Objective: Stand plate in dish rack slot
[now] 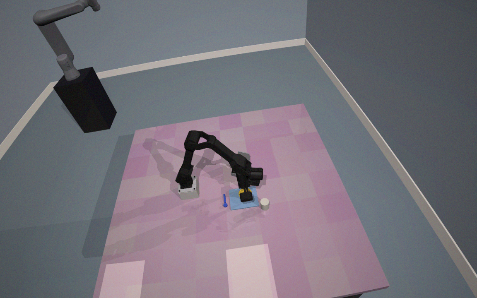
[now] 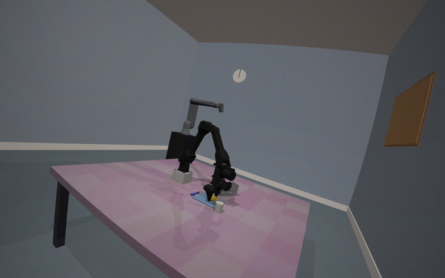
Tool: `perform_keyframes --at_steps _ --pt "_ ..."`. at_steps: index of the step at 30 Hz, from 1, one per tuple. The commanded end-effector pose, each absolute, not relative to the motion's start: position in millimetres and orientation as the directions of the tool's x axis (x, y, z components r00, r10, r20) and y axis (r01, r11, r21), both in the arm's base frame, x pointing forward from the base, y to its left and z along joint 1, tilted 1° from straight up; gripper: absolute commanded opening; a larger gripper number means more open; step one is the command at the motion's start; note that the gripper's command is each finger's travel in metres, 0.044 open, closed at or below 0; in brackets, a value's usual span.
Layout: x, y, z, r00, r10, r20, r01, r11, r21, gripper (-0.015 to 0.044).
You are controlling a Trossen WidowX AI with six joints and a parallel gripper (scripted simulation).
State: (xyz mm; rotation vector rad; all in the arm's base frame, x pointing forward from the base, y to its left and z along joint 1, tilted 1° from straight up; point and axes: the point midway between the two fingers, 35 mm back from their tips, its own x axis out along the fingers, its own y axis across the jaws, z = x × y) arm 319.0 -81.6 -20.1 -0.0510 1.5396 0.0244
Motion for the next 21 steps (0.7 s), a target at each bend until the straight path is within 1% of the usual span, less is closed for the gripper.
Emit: perform_keyframes --at_steps 1,4,15,21 --pt "318 -82 -22 0.029 -0.019 -0.999 -0.052 0.998 -0.021 0.0394" --pt "318 -82 -22 0.029 -0.019 -0.999 -0.052 0.998 -0.021 0.0394" --pt "318 -82 -22 0.029 -0.019 -0.999 -0.052 0.998 -0.021 0.0321" --pt "324 -82 -3 0.032 -0.016 -0.999 -0.059 0.998 -0.018 0.0163"
